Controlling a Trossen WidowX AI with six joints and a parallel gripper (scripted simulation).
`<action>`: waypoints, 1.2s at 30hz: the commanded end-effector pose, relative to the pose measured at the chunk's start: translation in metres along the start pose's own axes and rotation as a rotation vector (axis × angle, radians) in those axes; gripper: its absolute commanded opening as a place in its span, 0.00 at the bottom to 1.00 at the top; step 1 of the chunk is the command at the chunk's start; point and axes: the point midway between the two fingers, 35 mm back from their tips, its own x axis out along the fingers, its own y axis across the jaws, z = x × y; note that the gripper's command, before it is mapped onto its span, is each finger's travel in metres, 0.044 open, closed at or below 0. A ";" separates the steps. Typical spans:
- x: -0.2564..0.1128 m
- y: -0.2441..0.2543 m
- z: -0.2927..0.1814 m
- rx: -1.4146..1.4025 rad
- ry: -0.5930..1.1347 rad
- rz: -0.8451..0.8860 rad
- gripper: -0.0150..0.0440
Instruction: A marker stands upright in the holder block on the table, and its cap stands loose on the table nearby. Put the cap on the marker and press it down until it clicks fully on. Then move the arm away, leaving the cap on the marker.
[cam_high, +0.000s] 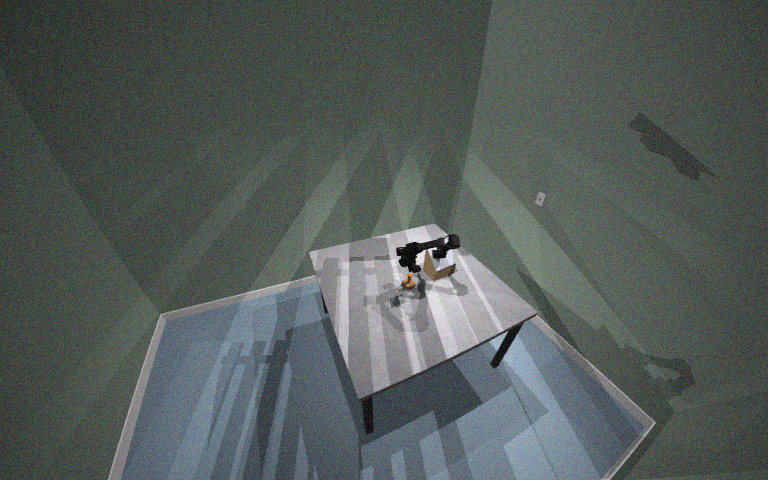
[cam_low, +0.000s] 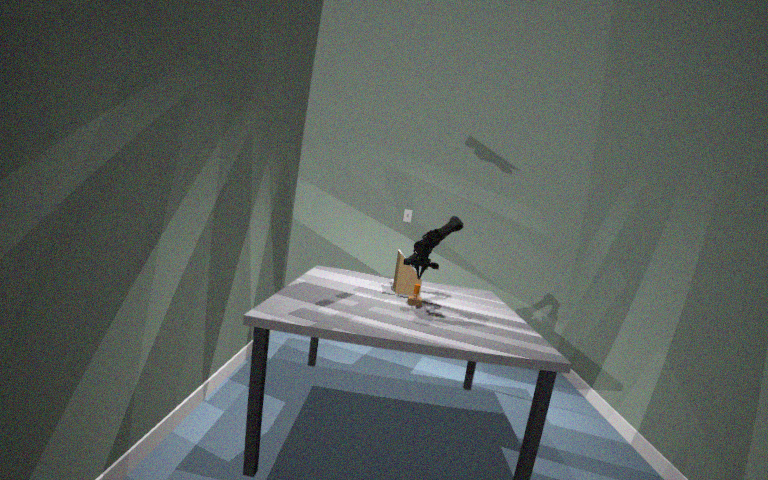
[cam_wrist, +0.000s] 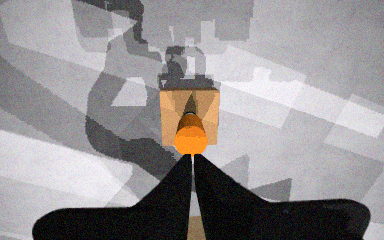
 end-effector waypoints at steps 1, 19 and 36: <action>-0.001 0.000 0.000 -0.010 0.002 -0.004 0.25; 0.019 0.000 0.000 -0.010 0.002 -0.003 0.25; 0.040 0.000 -0.001 -0.010 0.002 -0.002 0.25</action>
